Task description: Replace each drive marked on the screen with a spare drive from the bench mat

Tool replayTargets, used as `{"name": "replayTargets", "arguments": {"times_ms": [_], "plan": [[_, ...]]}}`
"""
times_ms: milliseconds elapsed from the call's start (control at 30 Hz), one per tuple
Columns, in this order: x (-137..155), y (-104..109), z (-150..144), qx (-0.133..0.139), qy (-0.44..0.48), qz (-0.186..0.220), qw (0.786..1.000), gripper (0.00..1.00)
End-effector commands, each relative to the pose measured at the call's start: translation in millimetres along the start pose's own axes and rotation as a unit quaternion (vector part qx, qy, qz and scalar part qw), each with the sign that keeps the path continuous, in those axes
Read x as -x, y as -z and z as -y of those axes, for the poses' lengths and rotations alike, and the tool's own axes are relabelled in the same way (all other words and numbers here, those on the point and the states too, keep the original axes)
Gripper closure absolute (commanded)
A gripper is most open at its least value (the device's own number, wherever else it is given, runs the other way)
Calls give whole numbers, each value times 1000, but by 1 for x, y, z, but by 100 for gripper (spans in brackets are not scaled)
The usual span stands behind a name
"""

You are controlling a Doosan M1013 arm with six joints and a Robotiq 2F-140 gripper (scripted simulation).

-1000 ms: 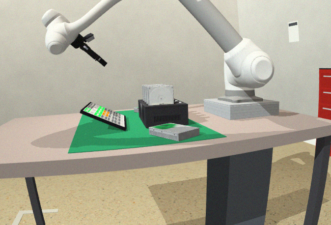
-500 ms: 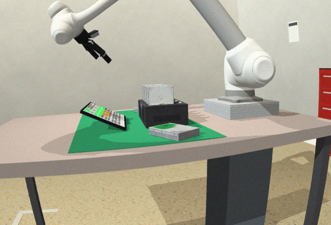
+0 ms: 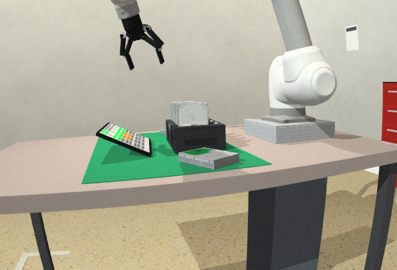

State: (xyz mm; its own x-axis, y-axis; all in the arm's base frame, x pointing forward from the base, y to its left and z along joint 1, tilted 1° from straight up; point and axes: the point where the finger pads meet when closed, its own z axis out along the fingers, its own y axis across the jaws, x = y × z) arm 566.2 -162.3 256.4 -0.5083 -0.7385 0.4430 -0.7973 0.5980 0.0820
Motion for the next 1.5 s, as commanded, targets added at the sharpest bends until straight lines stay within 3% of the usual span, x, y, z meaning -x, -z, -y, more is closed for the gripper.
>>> {"name": "replayTargets", "arguments": {"times_ms": [0,200,267,400,633,667,1467], "plan": [[23,6,-66,-25,98,81,992,0],[50,6,-141,-61,188,149,969,0],[50,6,-141,-61,188,149,969,0],[67,3,-195,-94,250,195,944,0],[70,2,-205,-101,262,204,938,0],[70,2,-205,-101,262,204,938,90],[70,2,-205,-101,262,204,938,90]]}}
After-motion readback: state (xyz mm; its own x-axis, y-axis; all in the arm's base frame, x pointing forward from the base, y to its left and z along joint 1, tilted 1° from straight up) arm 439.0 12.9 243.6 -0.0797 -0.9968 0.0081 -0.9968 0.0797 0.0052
